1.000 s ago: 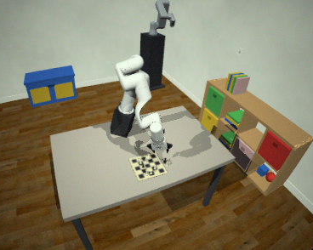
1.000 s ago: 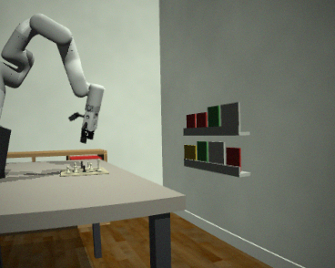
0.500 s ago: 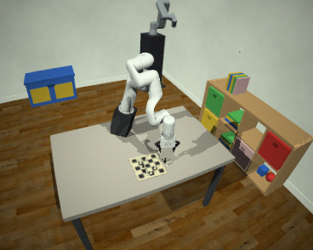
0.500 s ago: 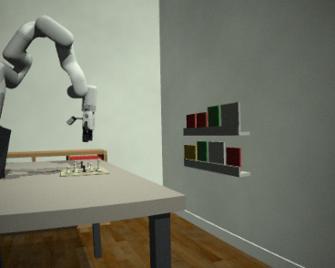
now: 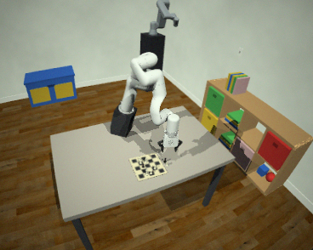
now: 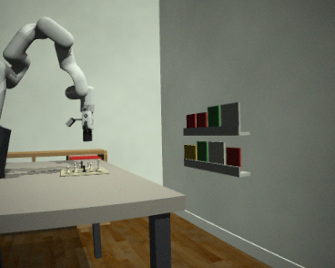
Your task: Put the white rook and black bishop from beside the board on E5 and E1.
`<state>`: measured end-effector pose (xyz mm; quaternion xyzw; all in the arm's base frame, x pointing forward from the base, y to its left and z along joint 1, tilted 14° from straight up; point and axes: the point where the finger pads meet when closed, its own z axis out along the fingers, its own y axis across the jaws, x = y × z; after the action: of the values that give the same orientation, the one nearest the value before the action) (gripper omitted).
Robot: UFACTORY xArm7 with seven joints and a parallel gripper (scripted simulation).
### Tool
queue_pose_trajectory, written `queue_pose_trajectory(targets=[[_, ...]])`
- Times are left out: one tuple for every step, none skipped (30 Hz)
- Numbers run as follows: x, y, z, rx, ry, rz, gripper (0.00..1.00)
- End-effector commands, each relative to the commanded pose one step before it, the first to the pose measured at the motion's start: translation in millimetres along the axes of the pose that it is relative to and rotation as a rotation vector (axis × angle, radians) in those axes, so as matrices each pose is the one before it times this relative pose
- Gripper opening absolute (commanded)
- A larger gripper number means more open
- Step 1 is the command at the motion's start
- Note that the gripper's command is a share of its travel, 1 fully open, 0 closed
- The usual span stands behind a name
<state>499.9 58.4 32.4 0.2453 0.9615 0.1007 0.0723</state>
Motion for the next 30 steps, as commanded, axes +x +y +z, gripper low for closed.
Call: queue_pose_trajectory(targets=[[-1.2,1.05,-0.99,0.00114,-0.0053,-0.0011,1.0],[0.0,0.0,0.0,0.0,0.0,0.0,1.0],[0.0,0.0,0.0,0.0,0.0,0.0,1.0],[0.0,0.0,0.0,0.0,0.0,0.0,1.0],[0.0,0.0,0.0,0.0,0.0,0.0,1.0],[0.0,0.0,0.0,0.0,0.0,0.0,1.0],[0.0,0.0,0.0,0.0,0.0,0.0,1.0],[0.0,0.0,0.0,0.0,0.0,0.0,1.0],[0.0,0.0,0.0,0.0,0.0,0.0,1.0],[0.0,0.0,0.0,0.0,0.0,0.0,1.0],[0.0,0.0,0.0,0.0,0.0,0.0,1.0],[0.0,0.0,0.0,0.0,0.0,0.0,1.0],[0.0,0.0,0.0,0.0,0.0,0.0,1.0],[0.0,0.0,0.0,0.0,0.0,0.0,1.0],[0.0,0.0,0.0,0.0,0.0,0.0,1.0],[-0.05,0.05,0.49,-0.00013,-0.00002,0.00009,1.0],[-0.27,0.24,2.78,-0.00065,-0.00009,0.00047,1.0],[-0.44,0.4,5.83,-0.00104,-0.00012,0.00079,1.0],[-0.34,0.35,8.4,-0.00079,-0.00005,0.00067,1.0],[0.0,0.1,9.59,0.00001,0.00008,0.00011,1.0],[0.33,-0.16,8.92,0.00078,0.00017,-0.00052,1.0],[0.43,-0.26,6.5,0.00099,0.00017,-0.00076,1.0],[0.27,-0.17,3.2,0.00061,0.00009,-0.00049,1.0],[0.0,0.0,0.0,0.0,0.0,0.0,1.0],[0.0,0.0,0.0,0.0,0.0,0.0,1.0],[0.05,-0.03,0.57,0.00012,0.00002,-0.0001,1.0],[0.0,0.0,0.0,0.0,0.0,0.0,0.37],[0.0,0.0,0.0,0.0,0.0,0.0,0.37],[0.0,0.0,0.0,0.0,0.0,0.0,0.37],[0.0,0.0,0.0,0.0,0.0,0.0,0.37]])
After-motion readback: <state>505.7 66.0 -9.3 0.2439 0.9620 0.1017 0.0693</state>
